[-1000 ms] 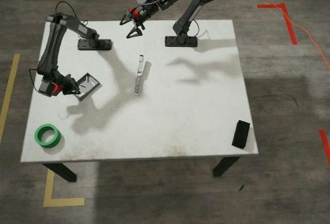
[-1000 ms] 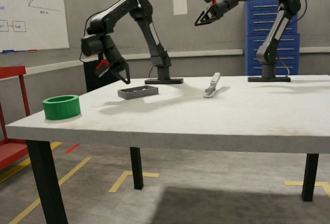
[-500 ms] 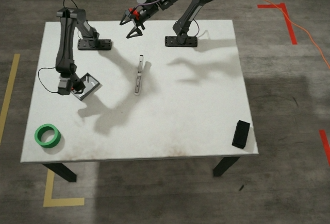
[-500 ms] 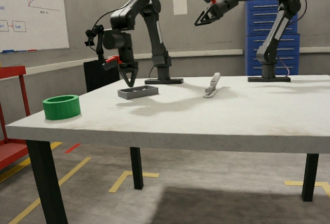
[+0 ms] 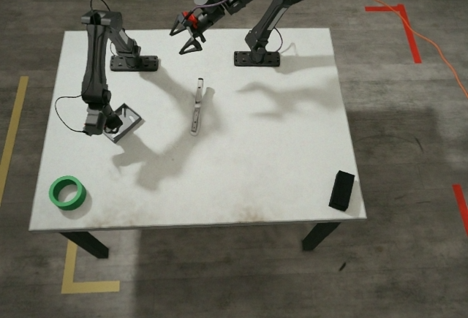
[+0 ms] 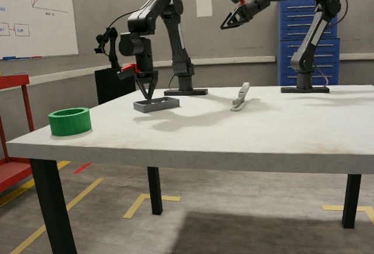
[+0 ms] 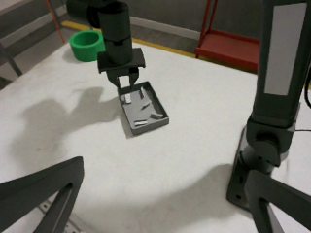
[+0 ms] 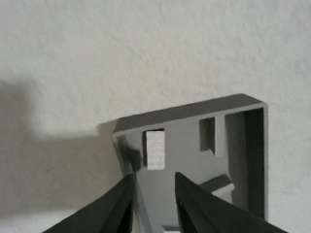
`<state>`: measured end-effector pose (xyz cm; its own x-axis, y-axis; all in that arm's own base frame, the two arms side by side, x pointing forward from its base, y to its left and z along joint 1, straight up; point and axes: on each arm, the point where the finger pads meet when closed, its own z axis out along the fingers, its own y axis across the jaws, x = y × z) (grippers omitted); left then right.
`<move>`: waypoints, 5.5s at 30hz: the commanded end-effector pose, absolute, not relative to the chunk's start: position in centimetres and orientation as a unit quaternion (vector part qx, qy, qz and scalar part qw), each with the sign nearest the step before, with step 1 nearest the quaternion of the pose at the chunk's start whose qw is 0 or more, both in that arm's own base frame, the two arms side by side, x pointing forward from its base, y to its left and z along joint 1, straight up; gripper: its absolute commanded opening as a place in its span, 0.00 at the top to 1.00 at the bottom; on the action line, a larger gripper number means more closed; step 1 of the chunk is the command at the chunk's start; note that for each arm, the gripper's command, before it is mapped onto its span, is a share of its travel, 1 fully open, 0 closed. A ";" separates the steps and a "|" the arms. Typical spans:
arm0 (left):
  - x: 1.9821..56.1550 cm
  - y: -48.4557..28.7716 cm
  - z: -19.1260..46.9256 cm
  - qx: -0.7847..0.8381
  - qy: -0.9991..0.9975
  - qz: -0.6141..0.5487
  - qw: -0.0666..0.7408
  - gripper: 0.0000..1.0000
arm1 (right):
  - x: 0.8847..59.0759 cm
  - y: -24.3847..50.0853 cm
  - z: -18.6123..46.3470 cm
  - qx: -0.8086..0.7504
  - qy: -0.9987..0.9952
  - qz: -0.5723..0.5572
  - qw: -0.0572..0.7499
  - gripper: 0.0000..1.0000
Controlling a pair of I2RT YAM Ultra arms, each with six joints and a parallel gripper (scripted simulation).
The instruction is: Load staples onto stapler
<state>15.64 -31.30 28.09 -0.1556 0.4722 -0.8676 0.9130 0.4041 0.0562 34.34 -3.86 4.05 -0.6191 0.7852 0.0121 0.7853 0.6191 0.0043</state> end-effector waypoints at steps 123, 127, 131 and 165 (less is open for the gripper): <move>10.2 -8.9 21.0 0.326 0.802 -0.157 0.476 0.00 | 29.4 27.0 7.1 -0.163 -0.986 -0.018 -0.007 0.94; 10.2 -8.9 21.0 0.326 0.802 -0.156 0.476 0.00 | 29.1 26.5 6.7 -0.095 -0.995 -0.005 0.001 0.94; 10.2 -8.9 21.0 0.326 0.802 -0.156 0.476 0.00 | 29.3 26.7 6.8 -0.067 -0.998 -0.006 -0.001 0.94; 10.2 -8.9 21.0 0.326 0.802 -0.156 0.476 0.00 | 29.5 26.6 4.1 -0.055 -0.998 -0.006 -0.001 0.94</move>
